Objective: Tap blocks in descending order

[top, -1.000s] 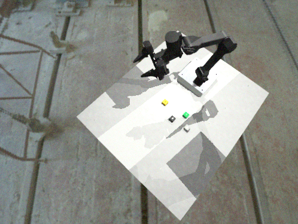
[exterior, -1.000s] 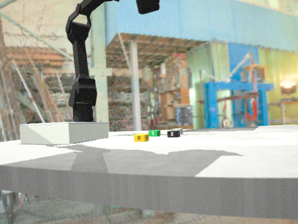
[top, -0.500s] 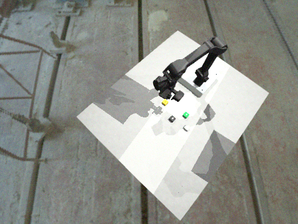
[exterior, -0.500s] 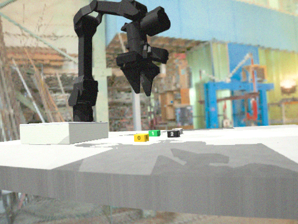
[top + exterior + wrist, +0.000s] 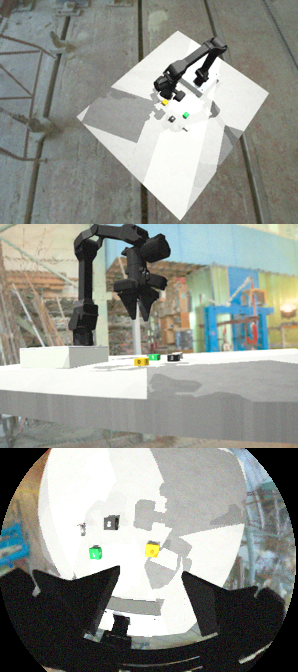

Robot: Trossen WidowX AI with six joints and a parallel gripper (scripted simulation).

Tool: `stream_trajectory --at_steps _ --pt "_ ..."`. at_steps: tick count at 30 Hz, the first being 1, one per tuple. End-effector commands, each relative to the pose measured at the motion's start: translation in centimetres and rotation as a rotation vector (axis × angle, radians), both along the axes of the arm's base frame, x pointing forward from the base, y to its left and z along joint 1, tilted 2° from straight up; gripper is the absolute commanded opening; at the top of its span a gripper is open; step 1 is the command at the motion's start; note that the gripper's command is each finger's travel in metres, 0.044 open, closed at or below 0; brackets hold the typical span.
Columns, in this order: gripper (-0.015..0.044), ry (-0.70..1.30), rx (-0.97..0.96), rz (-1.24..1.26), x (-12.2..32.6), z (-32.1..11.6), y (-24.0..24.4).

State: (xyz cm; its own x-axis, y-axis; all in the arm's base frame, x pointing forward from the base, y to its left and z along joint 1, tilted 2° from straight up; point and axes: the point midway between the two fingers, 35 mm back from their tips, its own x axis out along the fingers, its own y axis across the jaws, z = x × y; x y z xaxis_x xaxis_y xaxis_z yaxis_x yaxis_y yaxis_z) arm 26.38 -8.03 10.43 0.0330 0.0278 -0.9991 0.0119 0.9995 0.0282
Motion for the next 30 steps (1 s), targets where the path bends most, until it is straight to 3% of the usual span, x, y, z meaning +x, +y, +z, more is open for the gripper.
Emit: stream_trajectory --at_steps 1,8,20,30 --pt "0.0400 0.006 -0.003 -0.003 -0.1 -0.1 0.0" --pt "0.0400 0.006 -0.003 -0.003 0.1 0.0 0.8" --pt "0.0400 0.007 0.008 -0.003 -1.7 0.4 15.6" --pt "0.0400 0.008 0.009 -0.003 -2.1 0.4 16.4"
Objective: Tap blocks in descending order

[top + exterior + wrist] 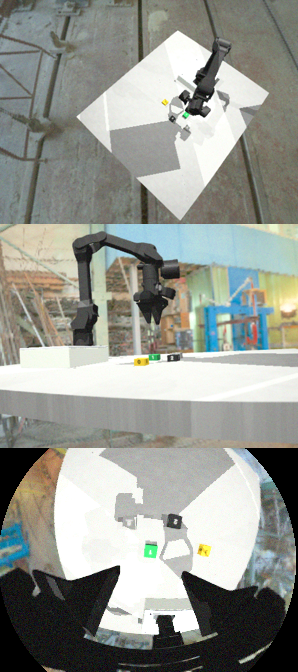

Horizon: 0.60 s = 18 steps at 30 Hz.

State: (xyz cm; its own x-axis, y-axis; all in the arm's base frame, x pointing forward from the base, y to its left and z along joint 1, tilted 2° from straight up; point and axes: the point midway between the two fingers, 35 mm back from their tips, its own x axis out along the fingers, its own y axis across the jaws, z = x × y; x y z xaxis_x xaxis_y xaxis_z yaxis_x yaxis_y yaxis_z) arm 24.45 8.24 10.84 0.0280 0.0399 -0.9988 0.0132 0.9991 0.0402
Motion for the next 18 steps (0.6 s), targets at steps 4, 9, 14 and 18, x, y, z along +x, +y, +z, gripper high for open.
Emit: stream_trajectory --at_steps 4,9,14,18 --pt "0.0400 0.003 -0.003 -0.002 -0.1 0.0 0.1" --pt "0.0400 0.003 -0.003 -0.002 -0.1 0.0 0.1" --pt "0.0400 0.002 -0.002 -0.002 1.2 0.3 1.1" --pt "0.0400 -0.001 0.000 -0.002 4.8 0.7 4.4"
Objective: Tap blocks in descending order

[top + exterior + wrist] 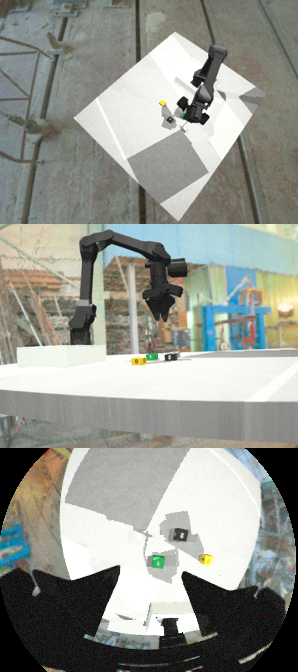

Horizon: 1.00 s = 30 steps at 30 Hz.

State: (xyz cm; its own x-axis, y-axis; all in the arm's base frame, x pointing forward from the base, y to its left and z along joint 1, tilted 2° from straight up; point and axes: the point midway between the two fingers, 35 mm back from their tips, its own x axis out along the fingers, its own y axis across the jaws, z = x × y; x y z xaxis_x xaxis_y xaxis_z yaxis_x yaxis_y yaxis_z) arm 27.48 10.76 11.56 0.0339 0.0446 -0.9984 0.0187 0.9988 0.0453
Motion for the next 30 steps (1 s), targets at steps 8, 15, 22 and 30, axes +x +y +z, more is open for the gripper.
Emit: stream_trajectory --at_steps 8,15,22,30 --pt "0.0400 0.004 -0.003 0.004 3.8 -0.2 4.1" --pt "0.0400 0.004 -0.003 0.004 3.8 -0.2 4.1" --pt "0.0400 0.004 -0.003 0.004 3.8 -0.2 4.1" --pt "0.0400 -0.004 -0.005 -0.013 5.9 -0.4 -4.5"
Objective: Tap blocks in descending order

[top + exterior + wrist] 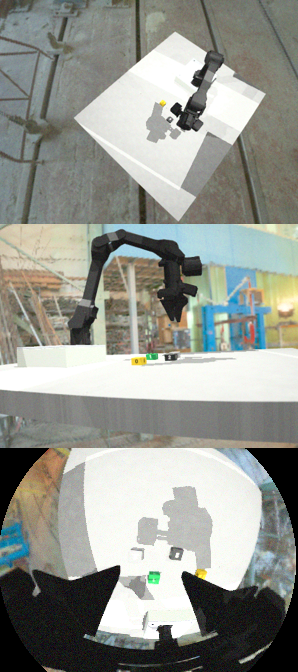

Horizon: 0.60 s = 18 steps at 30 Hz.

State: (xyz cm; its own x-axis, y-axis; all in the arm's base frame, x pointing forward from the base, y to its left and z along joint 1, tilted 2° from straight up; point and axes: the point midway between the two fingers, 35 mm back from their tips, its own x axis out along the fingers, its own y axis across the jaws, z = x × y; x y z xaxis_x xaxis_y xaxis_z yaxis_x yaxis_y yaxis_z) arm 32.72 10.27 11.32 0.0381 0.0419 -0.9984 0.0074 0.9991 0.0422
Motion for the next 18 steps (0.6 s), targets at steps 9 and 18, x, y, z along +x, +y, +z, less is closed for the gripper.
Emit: stream_trajectory --at_steps 9,18 --pt "0.0400 0.006 -0.009 -0.007 0.9 -0.4 -7.6" --pt "0.0400 0.006 -0.009 -0.007 0.9 -0.4 -7.6"
